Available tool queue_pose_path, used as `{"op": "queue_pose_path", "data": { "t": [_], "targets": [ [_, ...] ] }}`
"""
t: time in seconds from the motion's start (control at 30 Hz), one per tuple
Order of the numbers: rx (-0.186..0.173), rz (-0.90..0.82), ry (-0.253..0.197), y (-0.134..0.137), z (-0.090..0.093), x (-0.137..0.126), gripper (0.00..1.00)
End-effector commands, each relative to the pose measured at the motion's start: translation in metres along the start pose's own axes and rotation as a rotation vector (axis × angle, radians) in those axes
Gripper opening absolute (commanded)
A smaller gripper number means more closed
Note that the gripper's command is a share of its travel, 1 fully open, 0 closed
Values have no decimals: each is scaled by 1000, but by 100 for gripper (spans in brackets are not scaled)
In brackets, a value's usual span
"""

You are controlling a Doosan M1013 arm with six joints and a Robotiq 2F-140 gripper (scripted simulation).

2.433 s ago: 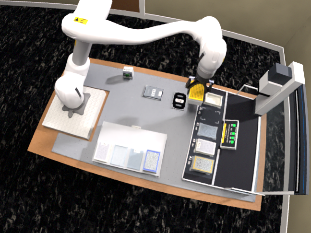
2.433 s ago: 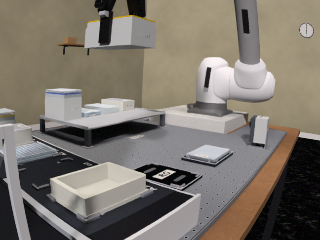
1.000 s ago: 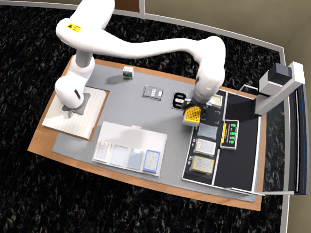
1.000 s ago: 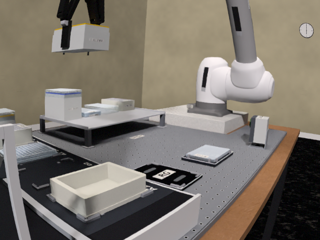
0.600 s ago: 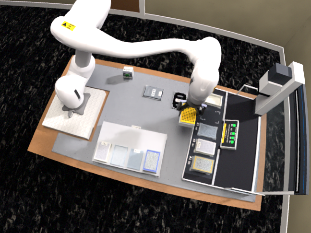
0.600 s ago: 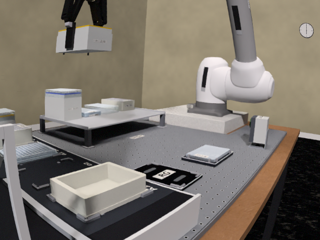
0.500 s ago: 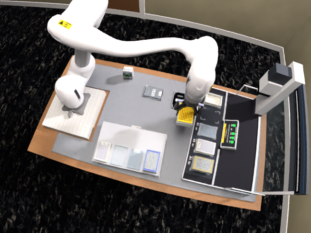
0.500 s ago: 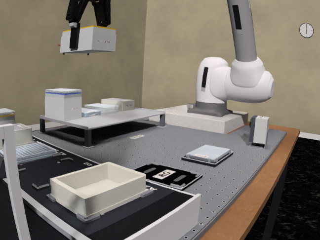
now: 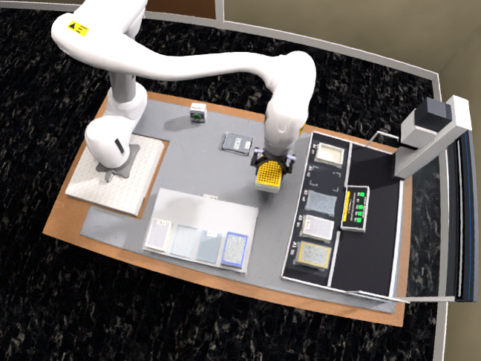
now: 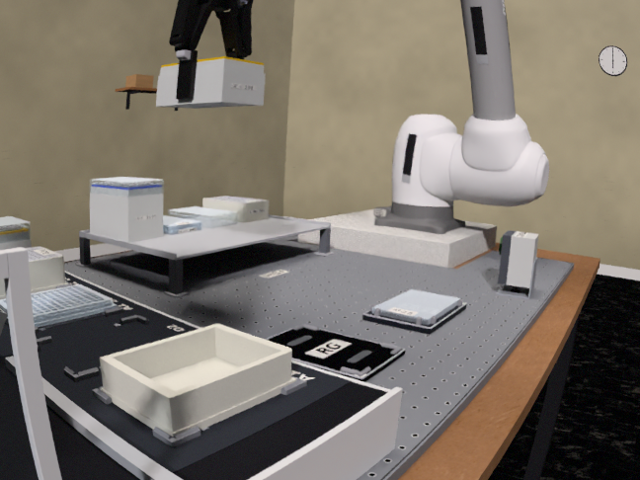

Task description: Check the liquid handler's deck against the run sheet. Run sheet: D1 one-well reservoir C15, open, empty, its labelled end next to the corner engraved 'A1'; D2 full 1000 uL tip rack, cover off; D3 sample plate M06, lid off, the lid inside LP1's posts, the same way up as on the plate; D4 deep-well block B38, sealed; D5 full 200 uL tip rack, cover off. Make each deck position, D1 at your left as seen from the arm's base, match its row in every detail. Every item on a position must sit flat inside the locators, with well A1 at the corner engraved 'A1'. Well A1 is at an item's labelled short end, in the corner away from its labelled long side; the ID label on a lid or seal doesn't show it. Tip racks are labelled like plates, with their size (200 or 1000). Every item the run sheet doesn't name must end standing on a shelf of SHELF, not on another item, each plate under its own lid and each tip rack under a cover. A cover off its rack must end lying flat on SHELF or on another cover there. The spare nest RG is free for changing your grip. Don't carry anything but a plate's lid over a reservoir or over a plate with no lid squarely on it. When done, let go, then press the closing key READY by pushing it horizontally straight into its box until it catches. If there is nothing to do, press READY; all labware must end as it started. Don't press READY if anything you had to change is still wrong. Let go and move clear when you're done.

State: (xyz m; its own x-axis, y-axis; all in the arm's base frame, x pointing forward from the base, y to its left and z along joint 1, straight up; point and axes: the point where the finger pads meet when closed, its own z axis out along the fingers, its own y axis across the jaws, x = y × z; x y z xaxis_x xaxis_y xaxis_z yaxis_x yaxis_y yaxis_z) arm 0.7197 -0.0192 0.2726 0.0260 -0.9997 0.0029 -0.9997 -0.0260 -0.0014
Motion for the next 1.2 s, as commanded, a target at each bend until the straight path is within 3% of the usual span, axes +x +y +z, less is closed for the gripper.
{"op": "queue_pose_path", "data": {
  "t": [0.0, 0.2, 0.5, 1.17],
  "targets": [
    [2, 0, 0, 17, -1, -1, 10],
    [2, 0, 0, 47, -1, -2, 10],
    [2, 0, 0, 66, -1, -3, 10],
    [2, 0, 0, 69, -1, 87, 10]
  ]
}}
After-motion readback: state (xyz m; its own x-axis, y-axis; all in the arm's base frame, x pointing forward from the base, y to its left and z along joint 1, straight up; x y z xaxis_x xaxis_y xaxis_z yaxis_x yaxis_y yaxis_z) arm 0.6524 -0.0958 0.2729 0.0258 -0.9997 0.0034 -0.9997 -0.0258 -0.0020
